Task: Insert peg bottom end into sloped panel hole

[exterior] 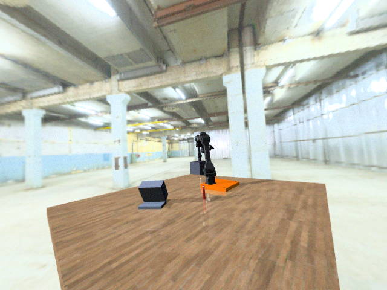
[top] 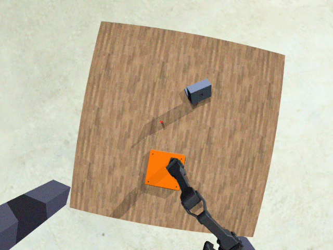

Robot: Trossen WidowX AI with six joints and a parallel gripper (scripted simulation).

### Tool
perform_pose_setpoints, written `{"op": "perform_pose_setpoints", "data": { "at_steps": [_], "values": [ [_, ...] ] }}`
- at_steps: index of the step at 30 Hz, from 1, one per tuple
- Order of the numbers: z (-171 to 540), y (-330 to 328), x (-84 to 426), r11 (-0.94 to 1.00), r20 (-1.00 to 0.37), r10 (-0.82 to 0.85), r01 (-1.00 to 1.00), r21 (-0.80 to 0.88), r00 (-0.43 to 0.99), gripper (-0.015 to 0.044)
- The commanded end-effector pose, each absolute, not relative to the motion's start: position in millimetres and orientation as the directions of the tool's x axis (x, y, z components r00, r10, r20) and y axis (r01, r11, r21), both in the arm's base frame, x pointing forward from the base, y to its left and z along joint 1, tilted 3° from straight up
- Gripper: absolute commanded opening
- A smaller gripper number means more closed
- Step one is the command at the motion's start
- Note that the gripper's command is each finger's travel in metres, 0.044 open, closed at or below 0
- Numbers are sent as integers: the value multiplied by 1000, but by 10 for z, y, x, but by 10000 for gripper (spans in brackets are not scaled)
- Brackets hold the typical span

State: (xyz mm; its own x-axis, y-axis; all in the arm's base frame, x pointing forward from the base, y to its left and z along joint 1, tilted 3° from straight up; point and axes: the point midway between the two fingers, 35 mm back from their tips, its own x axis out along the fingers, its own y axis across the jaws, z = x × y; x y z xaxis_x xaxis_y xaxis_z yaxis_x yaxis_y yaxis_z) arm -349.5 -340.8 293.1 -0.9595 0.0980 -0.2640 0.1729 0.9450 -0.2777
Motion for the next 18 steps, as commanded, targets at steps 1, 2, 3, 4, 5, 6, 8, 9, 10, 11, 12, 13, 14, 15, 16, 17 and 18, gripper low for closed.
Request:
{"op": "perform_pose_setpoints", "data": {
  "at_steps": [1, 2, 3, 4, 5, 6, 8, 9, 10, 11, 12, 13, 14, 15, 16, 17, 18],
  "values": [
    [2905, -3574, -3277, 955, -283, 28, 110, -276, -959, 440],
    [2897, -3613, -3227, 957, -287, 13, 95, -275, -958, 440],
    [2889, -3651, -3177, 959, -292, -3, 80, -273, -957, 440],
    [2881, -3689, -3127, 960, -296, -18, 66, -271, -955, 440],
    [2873, -3726, -3076, 962, -300, -34, 51, -269, -953, 440],
    [2865, -3763, -3024, 963, -304, -49, 36, -268, -951, 440],
    [2848, -3834, -2920, 965, -312, -79, 6, -263, -947, 440],
    [2838, -3868, -2867, 966, -317, -94, -9, -260, -944, 440],
    [2829, -3902, -2813, 966, -321, -109, -24, -257, -941, 440],
    [2819, -3935, -2759, 966, -326, -123, -39, -254, -937, 440],
    [2810, -3967, -2705, 966, -330, -138, -54, -251, -934, 440],
    [2800, -3999, -2650, 966, -335, -152, -69, -248, -930, 440],
    [2790, -4029, -2595, 966, -339, -166, -84, -245, -926, 440],
    [2781, -4059, -2539, 965, -344, -181, -99, -242, -922, 440],
    [2771, -4088, -2483, 964, -348, -195, -114, -239, -917, 440],
    [2761, -4116, -2427, 963, -353, -209, -129, -236, -912, 440],
    [2748, -4141, -2373, 962, -358, -221, -143, -233, -907, 440]
  ]
}}
